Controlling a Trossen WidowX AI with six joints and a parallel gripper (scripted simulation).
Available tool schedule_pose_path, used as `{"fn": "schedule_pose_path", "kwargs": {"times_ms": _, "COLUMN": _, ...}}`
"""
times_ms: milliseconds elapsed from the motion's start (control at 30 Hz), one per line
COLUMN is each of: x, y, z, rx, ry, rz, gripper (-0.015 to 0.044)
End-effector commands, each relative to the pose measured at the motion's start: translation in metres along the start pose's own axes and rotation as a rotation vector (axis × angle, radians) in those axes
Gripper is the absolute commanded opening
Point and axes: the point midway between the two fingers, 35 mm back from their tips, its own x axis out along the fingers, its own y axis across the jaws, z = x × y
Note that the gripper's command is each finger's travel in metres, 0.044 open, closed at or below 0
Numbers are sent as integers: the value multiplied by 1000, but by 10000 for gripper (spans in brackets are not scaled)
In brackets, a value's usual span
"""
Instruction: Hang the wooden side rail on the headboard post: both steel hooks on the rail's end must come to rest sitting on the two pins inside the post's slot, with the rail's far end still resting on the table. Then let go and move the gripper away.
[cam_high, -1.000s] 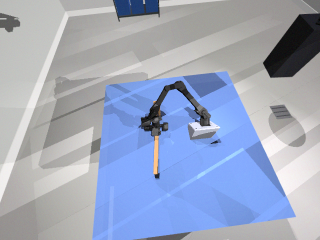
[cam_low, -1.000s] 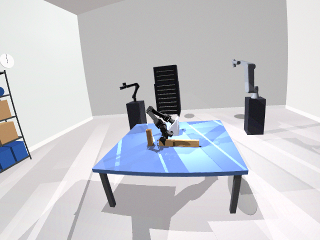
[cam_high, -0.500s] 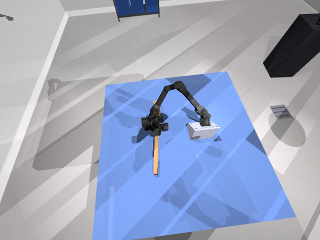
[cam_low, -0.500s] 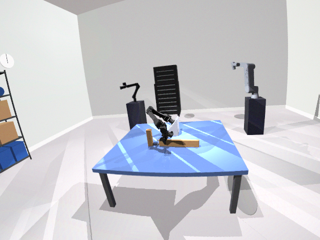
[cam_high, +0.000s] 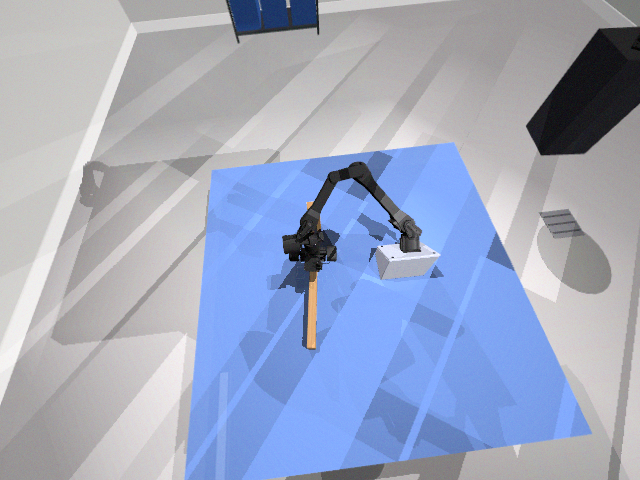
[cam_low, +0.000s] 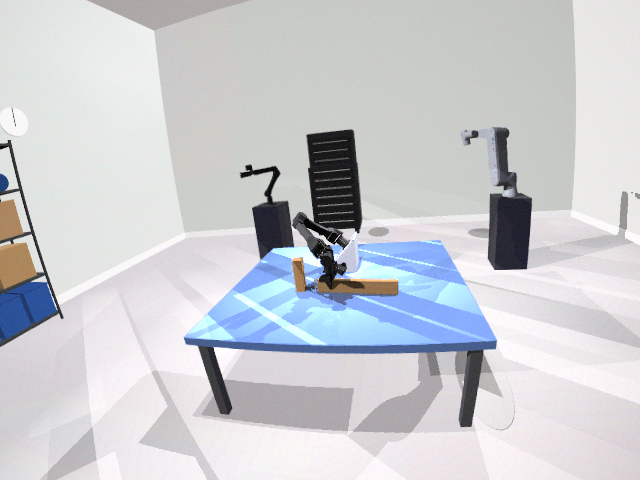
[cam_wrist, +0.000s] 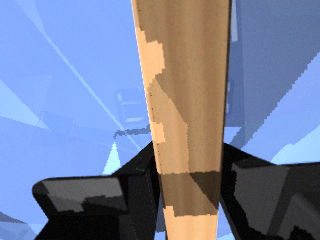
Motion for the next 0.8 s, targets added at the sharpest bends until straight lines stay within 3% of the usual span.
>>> {"fn": "schedule_pose_path", "kwargs": {"times_ms": 0, "x": 0, "y": 1, "z": 0, "rx": -11, "ry": 3, "rz": -1, "gripper": 0}}
{"fn": "schedule_pose_path", "kwargs": {"times_ms": 767, "x": 0, "y": 12, "z": -2, "rx": -162, "ry": 3, "rz": 0, "gripper": 0}}
